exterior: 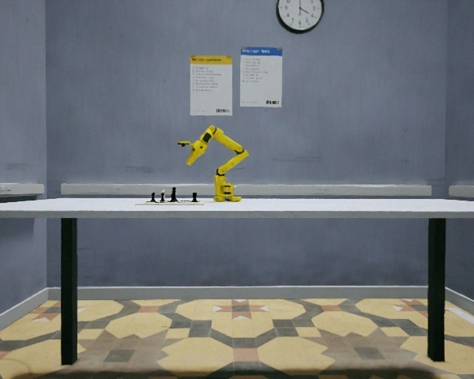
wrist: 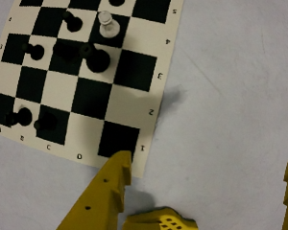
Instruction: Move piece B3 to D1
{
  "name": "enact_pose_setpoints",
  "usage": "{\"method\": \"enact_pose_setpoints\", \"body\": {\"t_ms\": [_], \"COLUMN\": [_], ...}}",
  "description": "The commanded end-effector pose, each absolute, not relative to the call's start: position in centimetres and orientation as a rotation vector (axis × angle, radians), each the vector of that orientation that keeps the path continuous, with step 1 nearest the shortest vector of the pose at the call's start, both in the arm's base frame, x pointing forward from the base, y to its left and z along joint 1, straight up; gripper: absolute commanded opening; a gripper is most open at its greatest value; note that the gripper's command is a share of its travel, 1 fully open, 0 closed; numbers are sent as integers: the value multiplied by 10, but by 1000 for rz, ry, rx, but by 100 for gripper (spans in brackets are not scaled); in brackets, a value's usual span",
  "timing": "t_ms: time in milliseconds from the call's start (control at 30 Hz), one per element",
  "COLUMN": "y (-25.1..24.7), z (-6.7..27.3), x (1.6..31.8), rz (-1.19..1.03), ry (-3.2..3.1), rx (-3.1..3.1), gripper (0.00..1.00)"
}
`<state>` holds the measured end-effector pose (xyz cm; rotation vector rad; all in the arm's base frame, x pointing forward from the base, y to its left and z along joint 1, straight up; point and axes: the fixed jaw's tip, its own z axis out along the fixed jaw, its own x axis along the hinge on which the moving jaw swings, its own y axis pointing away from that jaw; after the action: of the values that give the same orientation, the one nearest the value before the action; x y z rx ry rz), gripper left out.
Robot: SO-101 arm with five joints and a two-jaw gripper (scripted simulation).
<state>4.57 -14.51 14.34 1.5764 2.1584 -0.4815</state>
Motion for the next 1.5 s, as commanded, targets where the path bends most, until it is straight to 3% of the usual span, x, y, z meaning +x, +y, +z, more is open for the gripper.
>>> {"method": "enact_pose_setpoints", "body": {"t_ms": [0,800,1000,1467], "y": [-144,-144,-140,-88], "z": [143,141,137,107], "x": [44,51,68,148], "rz": [-469,-439,-361,-63], "ry": [2154,2201,2324,2905], "rx": [1605,1568,1463,798], "gripper": [40,38,32,3]}}
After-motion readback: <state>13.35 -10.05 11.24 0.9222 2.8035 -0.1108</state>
